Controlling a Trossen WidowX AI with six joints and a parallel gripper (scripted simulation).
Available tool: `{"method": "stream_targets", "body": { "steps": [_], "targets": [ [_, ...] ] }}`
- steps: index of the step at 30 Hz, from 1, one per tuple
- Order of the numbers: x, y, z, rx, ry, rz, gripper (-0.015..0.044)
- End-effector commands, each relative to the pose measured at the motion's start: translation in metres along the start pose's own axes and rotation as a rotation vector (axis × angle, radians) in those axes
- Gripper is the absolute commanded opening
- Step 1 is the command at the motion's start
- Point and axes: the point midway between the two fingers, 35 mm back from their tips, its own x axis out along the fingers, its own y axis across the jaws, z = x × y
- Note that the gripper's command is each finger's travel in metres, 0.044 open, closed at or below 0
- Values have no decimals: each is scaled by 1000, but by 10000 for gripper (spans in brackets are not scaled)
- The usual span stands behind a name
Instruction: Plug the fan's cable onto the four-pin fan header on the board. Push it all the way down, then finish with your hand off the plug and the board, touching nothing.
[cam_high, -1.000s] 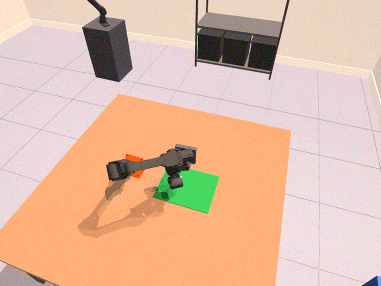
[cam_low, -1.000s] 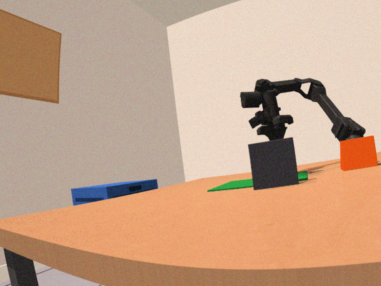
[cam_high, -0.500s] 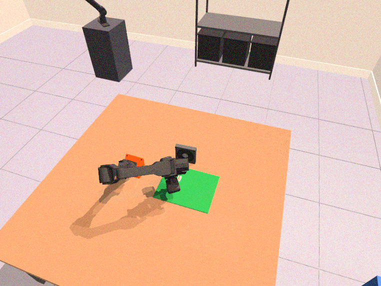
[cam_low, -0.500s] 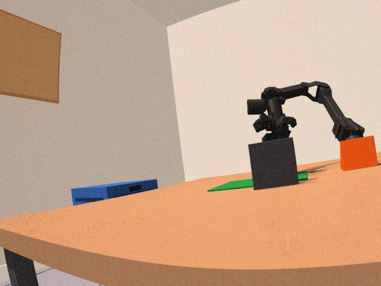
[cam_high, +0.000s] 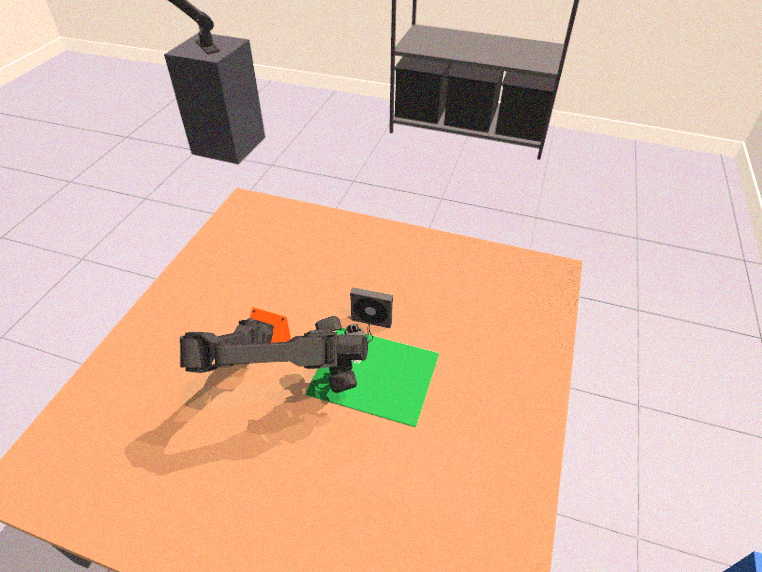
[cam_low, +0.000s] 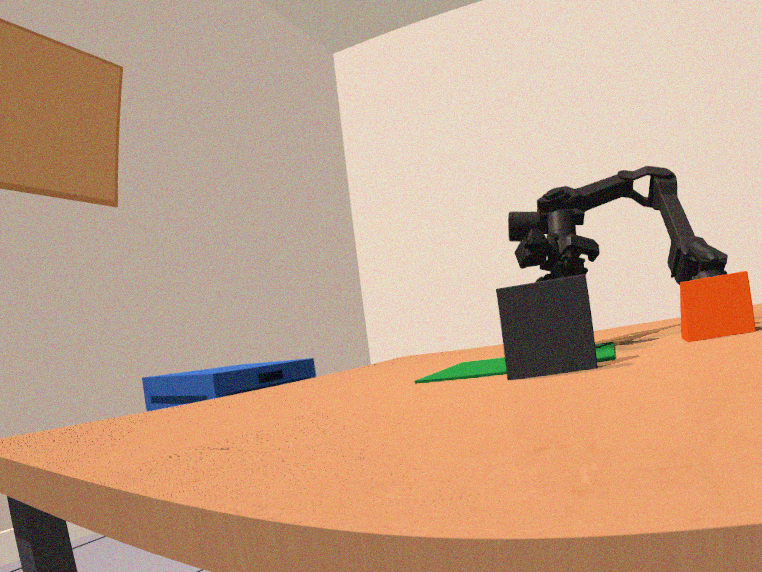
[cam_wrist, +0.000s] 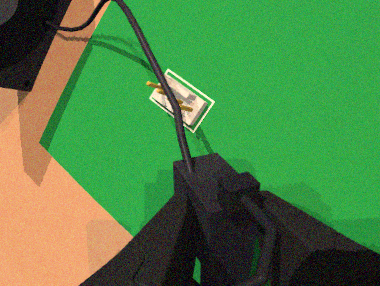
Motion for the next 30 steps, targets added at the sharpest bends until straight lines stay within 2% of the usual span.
{"method": "stream_targets", "body": {
  "steps": [1, 16, 30],
  "targets": [
    [3, 1, -3, -4, -61, 34, 0],
    [6, -1, -4, -29, -291, 86, 0],
    [3, -5, -5, -78, -516, 67, 0]
  ]
}}
